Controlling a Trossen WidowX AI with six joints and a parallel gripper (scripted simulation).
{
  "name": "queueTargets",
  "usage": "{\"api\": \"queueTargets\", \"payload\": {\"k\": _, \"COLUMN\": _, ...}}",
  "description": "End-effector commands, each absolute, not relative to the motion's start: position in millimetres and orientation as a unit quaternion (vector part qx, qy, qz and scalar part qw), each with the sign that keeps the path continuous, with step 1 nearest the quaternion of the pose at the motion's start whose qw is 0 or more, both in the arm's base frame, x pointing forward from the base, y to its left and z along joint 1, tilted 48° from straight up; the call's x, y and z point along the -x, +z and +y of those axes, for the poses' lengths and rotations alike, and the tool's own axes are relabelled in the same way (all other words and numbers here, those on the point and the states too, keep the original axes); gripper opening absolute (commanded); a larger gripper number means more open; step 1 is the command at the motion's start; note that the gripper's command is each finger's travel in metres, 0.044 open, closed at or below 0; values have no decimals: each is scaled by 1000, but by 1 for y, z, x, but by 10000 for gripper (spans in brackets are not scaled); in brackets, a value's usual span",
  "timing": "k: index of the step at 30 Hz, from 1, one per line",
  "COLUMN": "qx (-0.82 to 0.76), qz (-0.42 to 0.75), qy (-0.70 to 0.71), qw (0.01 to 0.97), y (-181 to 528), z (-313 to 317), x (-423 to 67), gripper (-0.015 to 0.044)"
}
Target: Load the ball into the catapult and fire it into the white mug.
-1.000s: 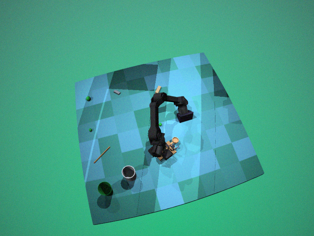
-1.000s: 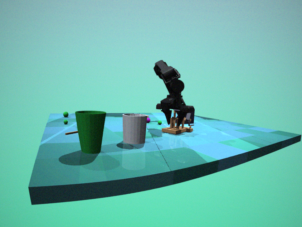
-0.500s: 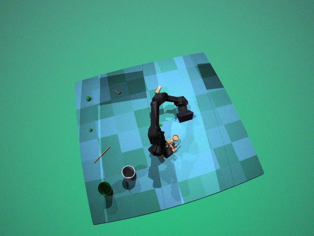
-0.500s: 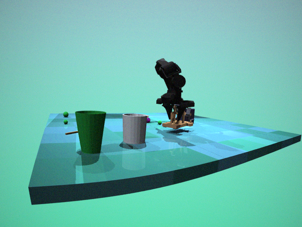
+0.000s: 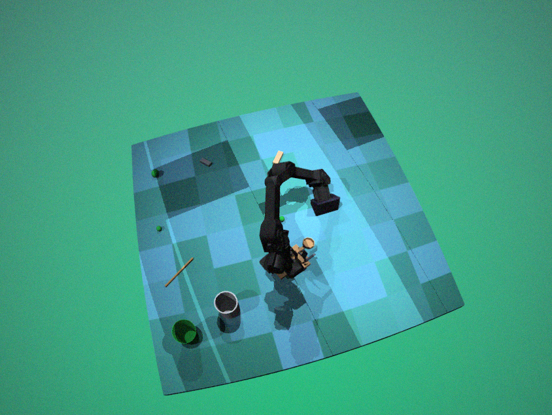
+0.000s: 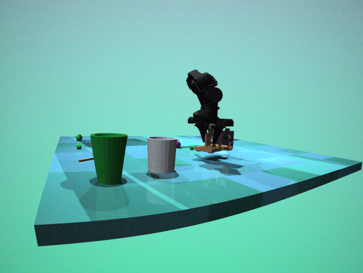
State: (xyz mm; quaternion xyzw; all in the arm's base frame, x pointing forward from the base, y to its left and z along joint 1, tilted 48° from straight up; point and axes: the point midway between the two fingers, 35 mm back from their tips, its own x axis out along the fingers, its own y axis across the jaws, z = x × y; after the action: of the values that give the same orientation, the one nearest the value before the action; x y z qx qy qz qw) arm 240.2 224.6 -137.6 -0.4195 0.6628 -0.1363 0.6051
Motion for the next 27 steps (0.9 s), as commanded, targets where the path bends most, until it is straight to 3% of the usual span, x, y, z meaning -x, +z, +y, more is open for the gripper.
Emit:
{"api": "queueTargets", "payload": {"k": 1, "qx": 423, "qz": 661, "qy": -132, "qw": 606, "y": -141, "z": 222, "x": -240, "gripper": 0}}
{"api": "queueTargets", "payload": {"k": 25, "qx": 421, "qz": 662, "qy": -136, "qw": 605, "y": -159, "z": 202, "x": -242, "gripper": 0}}
{"api": "queueTargets", "payload": {"k": 27, "qx": 421, "qz": 662, "qy": -136, "qw": 605, "y": -159, "z": 202, "x": -242, "gripper": 53}}
